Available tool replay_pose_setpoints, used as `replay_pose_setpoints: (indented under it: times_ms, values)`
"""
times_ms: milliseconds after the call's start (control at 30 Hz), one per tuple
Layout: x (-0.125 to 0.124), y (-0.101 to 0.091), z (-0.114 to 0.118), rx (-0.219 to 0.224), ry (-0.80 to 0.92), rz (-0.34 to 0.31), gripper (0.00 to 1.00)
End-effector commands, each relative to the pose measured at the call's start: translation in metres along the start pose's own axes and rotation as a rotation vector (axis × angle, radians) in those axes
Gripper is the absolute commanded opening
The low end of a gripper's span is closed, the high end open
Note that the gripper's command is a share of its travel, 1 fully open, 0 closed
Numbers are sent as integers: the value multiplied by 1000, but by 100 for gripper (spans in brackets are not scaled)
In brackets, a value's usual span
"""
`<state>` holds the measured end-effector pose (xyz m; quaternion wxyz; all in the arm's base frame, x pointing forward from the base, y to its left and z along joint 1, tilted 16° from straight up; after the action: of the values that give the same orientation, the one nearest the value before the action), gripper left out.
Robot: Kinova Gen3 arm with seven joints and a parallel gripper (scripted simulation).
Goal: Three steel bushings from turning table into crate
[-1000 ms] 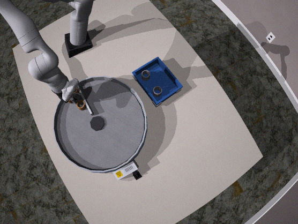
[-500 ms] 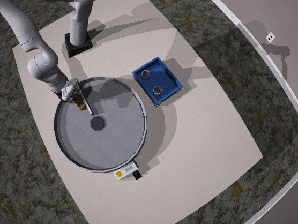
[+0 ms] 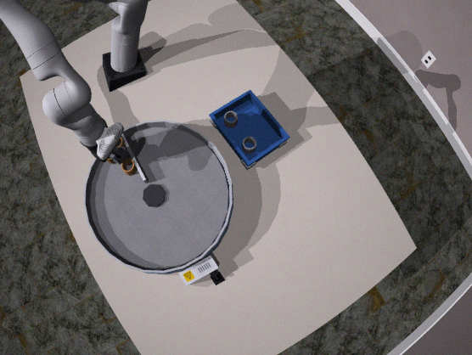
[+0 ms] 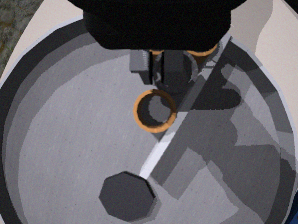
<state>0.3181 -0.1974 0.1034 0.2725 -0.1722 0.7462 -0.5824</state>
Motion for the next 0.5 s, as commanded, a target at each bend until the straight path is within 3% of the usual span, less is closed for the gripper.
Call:
replay_pose_setpoints:
  times_ms: [0,467]
  values:
    - [0,-3,0,-1,-1,0,0]
    - [0,-9,1,1,0,0,0]
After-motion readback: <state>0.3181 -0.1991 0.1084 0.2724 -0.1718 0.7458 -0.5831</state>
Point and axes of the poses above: the point where the finger pads meet when closed, its own y axis out along the fingers, its own z axis across the jaws, x = y × z, the point moved 8 cm from there along -y, back along the fingers, and after that the axes turned 11 degrees about -y, right-handed, at the moved point
